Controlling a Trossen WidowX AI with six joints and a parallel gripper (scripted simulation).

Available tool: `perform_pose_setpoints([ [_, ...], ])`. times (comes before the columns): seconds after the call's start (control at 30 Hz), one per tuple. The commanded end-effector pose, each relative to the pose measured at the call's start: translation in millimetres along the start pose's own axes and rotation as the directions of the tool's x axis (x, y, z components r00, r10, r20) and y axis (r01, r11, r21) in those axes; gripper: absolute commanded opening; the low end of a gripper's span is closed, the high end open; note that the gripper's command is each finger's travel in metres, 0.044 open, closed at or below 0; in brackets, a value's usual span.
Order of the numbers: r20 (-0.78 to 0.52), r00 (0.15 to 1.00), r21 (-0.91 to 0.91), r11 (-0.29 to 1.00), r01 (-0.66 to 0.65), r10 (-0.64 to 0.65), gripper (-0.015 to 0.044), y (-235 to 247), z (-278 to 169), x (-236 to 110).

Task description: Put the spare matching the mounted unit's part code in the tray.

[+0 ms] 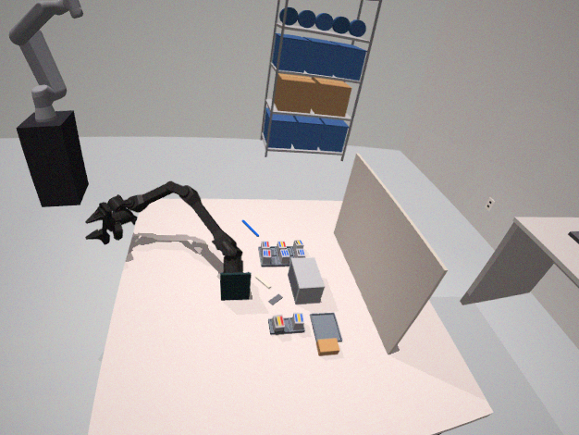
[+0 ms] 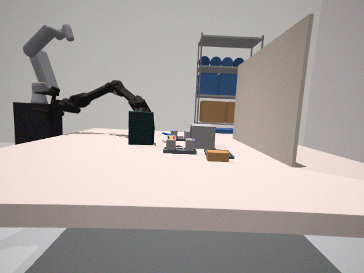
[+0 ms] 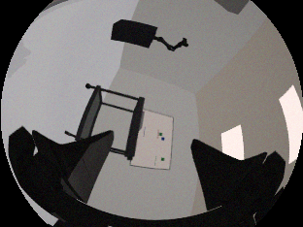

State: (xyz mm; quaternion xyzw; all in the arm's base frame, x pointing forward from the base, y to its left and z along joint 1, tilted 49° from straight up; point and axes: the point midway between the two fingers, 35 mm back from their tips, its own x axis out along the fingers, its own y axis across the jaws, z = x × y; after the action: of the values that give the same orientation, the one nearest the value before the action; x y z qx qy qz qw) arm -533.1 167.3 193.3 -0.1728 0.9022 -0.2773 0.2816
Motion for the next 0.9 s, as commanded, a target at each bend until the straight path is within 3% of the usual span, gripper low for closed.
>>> perform_pose_setpoints([
  [0.0, 0.000, 1.000, 0.000, 1.000, 0.000, 0.000, 0.0426, 0, 0, 0],
  [0.3, -0.013, 1.000, 0.038, 0.999, -0.018, 0.018, 0.0440, 4, -3, -7],
  [0.57, -0.076, 0.990, 0.270, 0.958, -0.098, 0.123, 0.0440, 23, -17, -47],
  [0.87, -0.148, 0.956, 0.548, 0.826, -0.134, 0.253, 0.0440, 44, -29, -98],
])
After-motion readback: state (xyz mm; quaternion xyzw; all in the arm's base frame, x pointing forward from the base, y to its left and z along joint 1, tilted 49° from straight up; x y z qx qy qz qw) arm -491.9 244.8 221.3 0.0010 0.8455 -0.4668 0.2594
